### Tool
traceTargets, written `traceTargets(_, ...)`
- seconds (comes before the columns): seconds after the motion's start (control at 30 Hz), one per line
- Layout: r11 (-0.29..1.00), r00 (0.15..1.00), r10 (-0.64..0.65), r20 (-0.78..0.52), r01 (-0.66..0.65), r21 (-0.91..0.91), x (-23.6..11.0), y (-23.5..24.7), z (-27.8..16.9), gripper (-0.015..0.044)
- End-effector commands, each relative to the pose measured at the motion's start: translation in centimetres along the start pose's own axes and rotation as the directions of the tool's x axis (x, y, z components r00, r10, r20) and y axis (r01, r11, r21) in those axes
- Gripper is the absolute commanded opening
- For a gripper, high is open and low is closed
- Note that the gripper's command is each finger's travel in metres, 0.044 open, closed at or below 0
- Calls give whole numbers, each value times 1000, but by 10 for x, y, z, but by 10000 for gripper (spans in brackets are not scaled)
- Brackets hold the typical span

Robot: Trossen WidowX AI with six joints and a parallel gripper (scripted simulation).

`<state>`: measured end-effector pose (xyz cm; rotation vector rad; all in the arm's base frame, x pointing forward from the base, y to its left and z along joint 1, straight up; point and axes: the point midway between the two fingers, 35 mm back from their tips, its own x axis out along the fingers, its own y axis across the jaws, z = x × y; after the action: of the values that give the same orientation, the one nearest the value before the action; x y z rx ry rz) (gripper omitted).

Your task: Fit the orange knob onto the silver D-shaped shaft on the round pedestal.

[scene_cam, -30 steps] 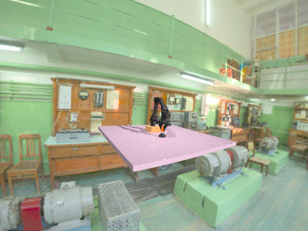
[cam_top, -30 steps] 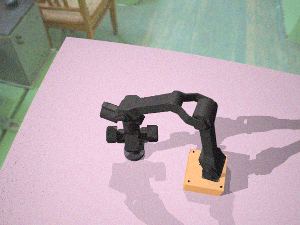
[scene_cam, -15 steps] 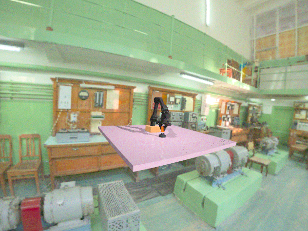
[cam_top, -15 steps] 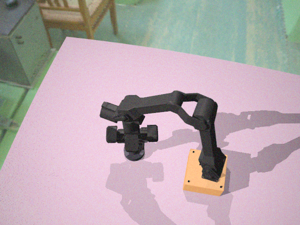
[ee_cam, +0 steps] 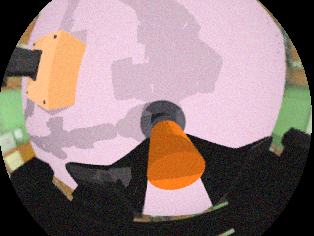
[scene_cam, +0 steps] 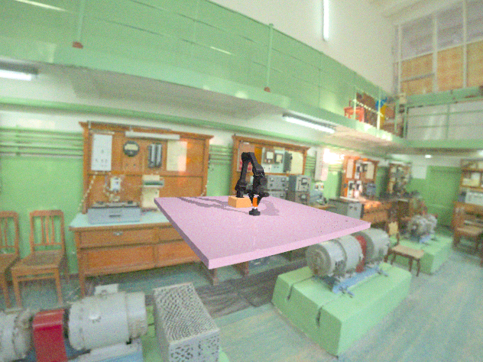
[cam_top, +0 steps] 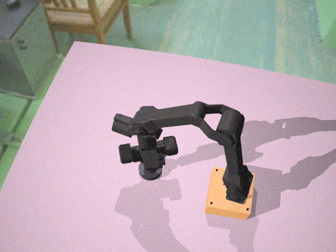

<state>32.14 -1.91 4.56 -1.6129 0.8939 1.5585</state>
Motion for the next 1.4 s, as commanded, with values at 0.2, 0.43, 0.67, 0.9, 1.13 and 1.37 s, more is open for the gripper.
traceTargets(0.2, 999, 1000, -2, 1, 2, -43, 1, -1, 0, 0)
traceTargets(0.43, 999, 1000, -2, 1, 2, -43, 3, -2, -1, 0)
traceTargets(0.67, 999, 1000, -2, 1, 2, -43, 3, -1, 0, 0)
traceTargets(0.9, 999, 1000, -2, 1, 2, -43, 3, 0, 0, 0)
traceTargets(1.13, 999, 1000, -2, 1, 2, -43, 4, 0, 0, 0)
traceTargets(1.37, 999, 1000, -2, 1, 2, -43, -1, 0, 0, 0)
